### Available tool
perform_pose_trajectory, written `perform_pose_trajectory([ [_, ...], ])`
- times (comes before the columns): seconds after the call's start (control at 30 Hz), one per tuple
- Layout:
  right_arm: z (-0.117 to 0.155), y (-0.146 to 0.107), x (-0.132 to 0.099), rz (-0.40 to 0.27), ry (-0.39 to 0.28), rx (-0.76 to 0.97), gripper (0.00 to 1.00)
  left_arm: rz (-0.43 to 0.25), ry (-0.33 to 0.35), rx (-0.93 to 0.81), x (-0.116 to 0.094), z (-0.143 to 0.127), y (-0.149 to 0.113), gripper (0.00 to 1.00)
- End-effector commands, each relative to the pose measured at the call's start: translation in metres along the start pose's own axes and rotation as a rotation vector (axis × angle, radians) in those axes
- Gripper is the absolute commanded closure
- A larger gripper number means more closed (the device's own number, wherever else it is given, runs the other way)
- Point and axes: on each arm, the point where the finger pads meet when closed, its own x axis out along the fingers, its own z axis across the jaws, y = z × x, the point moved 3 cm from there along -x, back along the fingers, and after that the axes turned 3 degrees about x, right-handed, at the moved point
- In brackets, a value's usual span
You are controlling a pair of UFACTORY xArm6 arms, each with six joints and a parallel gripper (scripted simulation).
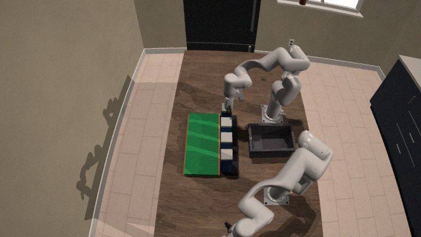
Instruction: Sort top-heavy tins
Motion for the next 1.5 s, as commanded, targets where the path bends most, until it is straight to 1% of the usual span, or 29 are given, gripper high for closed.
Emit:
perform_pose_trajectory([
  [0.0, 0.0004, -0.0012, -0.0016, -0.004, -0.001, 0.0, 0.0, 0.004, 0.0, 0.0, -0.0015, 0.0, 0.0008, 0.0],
  [0.2, 0.0004, -0.0012, -0.0016, -0.004, -0.001, 0.0, 0.0, 0.004, 0.0, 0.0, -0.0015, 0.0, 0.0008, 0.0],
  [0.23, 0.0004, -0.0012, -0.0016, -0.004, -0.001, 0.0, 1.0, 0.004, 0.0, 0.0, -0.0015, 0.0, 0.0008, 0.0],
  [1.33, 0.0004, -0.0012, -0.0016, -0.004, -0.001, 0.0, 1.0, 0.004, 0.0, 0.0, -0.0015, 0.0, 0.0008, 0.0],
  [1.37, 0.0004, -0.0012, -0.0016, -0.004, -0.001, 0.0, 0.0, 0.004, 0.0, 0.0, -0.0015, 0.0, 0.0008, 0.0],
  [1.47, 0.0004, -0.0012, -0.0016, -0.004, -0.001, 0.0, 0.0, 0.004, 0.0, 0.0, -0.0015, 0.0, 0.0008, 0.0],
])
